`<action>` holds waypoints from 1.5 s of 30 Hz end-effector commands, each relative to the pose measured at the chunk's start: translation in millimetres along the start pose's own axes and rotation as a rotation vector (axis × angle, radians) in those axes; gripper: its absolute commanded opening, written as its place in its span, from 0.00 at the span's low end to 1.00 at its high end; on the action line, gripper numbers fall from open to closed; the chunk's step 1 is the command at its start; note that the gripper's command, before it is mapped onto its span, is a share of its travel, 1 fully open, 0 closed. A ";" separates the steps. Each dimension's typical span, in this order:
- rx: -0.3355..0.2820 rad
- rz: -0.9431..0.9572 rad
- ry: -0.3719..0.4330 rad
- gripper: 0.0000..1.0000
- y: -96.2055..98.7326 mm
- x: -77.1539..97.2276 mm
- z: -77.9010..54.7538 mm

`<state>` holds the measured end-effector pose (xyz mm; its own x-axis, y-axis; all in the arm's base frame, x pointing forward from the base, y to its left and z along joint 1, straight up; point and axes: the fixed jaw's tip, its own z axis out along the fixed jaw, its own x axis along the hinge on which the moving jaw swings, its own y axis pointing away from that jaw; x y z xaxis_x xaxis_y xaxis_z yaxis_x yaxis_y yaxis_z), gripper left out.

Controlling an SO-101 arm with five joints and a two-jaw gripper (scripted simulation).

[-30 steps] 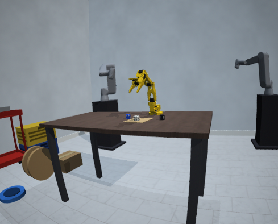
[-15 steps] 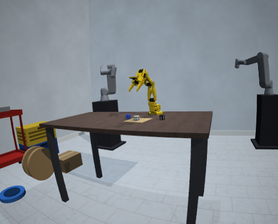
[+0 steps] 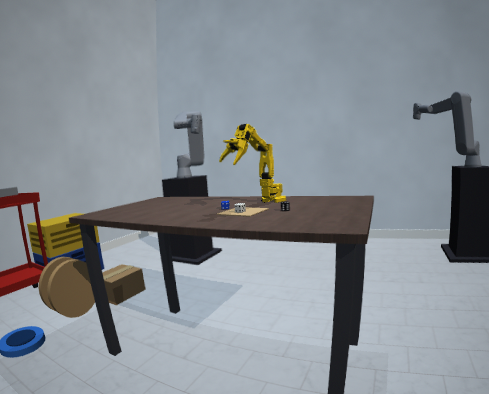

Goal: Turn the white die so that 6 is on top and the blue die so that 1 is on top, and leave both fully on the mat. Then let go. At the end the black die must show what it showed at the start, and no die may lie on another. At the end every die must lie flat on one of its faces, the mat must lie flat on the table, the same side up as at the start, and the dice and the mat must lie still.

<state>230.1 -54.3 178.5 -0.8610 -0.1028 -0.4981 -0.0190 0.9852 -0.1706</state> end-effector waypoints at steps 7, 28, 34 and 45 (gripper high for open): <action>0.106 -0.230 0.035 0.35 -37.3 35.1 -4.6; 0.130 -0.370 0.113 0.35 -53.3 63.1 -2.8; 0.099 -0.366 0.143 0.35 -52.9 66.0 4.6; -0.072 -0.343 0.309 0.35 -46.9 85.9 42.5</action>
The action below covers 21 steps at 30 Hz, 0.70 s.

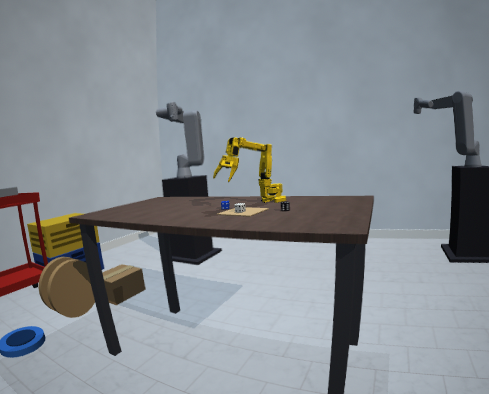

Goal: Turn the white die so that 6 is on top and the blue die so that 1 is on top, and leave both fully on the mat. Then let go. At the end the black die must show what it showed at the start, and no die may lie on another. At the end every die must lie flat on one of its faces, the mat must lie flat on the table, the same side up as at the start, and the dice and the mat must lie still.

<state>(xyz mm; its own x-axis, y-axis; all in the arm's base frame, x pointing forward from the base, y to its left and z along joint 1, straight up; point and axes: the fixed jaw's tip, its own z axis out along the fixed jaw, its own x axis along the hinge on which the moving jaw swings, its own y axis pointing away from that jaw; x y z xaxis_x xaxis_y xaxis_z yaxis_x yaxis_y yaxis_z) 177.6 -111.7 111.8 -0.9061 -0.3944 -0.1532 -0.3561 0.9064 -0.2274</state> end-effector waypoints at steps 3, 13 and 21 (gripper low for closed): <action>-0.084 0.004 0.058 0.35 2.5 4.4 19.6; -0.193 0.004 0.131 0.35 11.9 10.7 40.6; -0.206 -0.004 0.139 0.35 14.5 12.6 45.0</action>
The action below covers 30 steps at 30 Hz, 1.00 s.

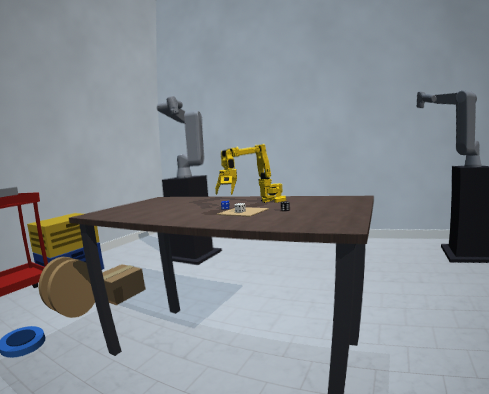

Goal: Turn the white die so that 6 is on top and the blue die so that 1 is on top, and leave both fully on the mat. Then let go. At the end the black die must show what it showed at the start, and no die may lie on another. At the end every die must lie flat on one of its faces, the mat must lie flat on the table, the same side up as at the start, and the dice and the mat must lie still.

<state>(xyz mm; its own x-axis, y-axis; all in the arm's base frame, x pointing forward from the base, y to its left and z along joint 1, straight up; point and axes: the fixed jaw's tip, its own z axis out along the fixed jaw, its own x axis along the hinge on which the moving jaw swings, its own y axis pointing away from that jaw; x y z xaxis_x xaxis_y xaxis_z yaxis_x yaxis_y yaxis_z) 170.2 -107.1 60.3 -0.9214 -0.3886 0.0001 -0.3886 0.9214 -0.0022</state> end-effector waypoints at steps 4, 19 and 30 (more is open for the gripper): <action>0.022 0.003 -0.016 0.35 -3.5 0.2 -2.9; 0.022 0.003 -0.016 0.35 -3.7 0.1 -1.6; 0.022 0.003 -0.016 0.35 -4.7 -0.6 8.2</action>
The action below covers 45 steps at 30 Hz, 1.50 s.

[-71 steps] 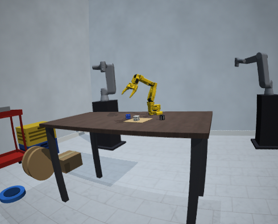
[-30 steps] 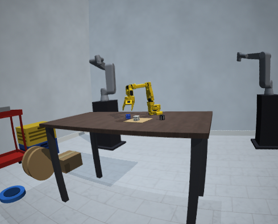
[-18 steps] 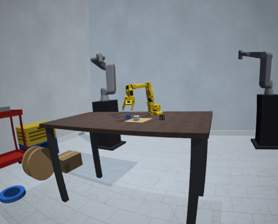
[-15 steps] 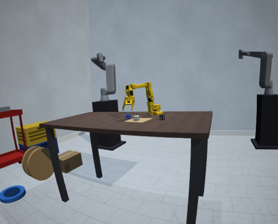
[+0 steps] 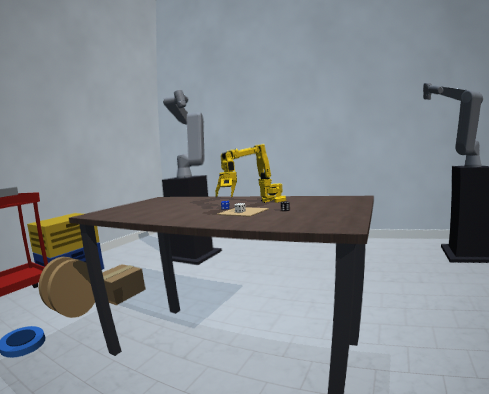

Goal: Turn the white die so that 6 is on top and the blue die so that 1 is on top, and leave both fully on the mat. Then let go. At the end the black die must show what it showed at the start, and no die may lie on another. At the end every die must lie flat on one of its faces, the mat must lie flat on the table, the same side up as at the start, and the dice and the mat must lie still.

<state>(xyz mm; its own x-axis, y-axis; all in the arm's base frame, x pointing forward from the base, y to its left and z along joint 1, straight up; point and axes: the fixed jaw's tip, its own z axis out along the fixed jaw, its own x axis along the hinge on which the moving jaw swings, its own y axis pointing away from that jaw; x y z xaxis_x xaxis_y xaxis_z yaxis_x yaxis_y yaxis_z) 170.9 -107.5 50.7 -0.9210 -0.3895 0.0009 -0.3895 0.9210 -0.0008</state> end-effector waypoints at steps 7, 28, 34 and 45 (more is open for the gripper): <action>0.024 0.003 -0.017 0.35 -4.6 -0.5 11.1; 0.024 0.003 -0.017 0.35 -3.6 0.1 32.4; 0.024 0.003 -0.017 0.35 -3.5 0.1 32.5; 0.024 0.003 -0.017 0.33 -4.9 0.1 32.5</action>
<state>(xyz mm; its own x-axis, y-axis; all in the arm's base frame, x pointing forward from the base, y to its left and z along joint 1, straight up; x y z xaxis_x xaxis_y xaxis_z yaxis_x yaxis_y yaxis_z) 170.2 -107.7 14.4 -0.9210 -0.3895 0.0008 -0.3895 0.9210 -0.0011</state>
